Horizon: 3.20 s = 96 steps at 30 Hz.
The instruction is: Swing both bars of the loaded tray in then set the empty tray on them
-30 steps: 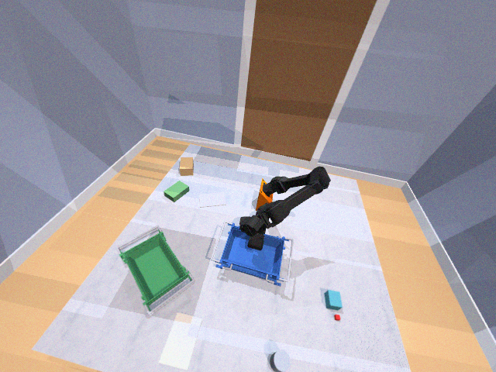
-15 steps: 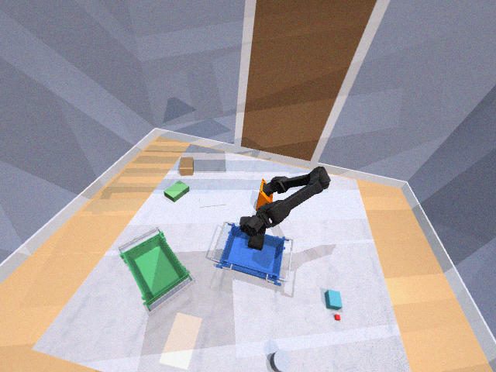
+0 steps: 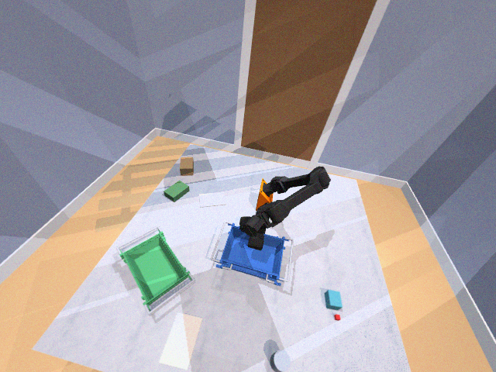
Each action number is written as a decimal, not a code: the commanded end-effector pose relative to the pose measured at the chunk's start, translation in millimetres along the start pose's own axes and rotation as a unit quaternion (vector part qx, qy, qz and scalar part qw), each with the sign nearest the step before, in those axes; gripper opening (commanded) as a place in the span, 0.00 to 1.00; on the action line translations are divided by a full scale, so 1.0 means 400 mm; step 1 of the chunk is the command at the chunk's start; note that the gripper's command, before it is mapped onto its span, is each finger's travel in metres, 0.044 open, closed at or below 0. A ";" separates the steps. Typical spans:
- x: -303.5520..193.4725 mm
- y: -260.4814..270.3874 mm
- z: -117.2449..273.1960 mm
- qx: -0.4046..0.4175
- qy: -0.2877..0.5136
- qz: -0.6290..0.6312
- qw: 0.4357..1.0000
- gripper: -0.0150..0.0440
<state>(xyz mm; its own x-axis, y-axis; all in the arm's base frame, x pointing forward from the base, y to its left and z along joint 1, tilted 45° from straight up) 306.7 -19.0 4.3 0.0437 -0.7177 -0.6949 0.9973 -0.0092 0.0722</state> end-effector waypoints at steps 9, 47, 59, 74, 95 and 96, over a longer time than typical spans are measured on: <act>-0.011 -0.018 -0.032 -0.016 0.001 -0.002 1.000 0.25; -0.011 -0.018 -0.032 -0.016 0.001 -0.002 1.000 0.25; -0.011 -0.018 -0.032 -0.016 0.001 -0.002 1.000 0.25; -0.011 -0.018 -0.032 -0.016 0.001 -0.002 1.000 0.35; -0.011 -0.018 -0.032 -0.016 0.001 -0.002 1.000 0.88; -0.011 -0.018 -0.032 -0.016 0.001 -0.002 1.000 0.90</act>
<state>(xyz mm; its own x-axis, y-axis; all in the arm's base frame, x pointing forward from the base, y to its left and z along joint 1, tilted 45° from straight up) 300.9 -6.8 -1.7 0.0438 -0.7157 -0.6971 0.9986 0.0107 0.0517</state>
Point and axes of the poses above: the point midway between the two fingers, 35 mm back from their tips, its own z axis back along the fingers, its own y axis across the jaws, x = y × z, the point moved 1 cm from there along z, back along the fingers, and after that the axes turned 6 degrees about z, right-handed, at the moved point
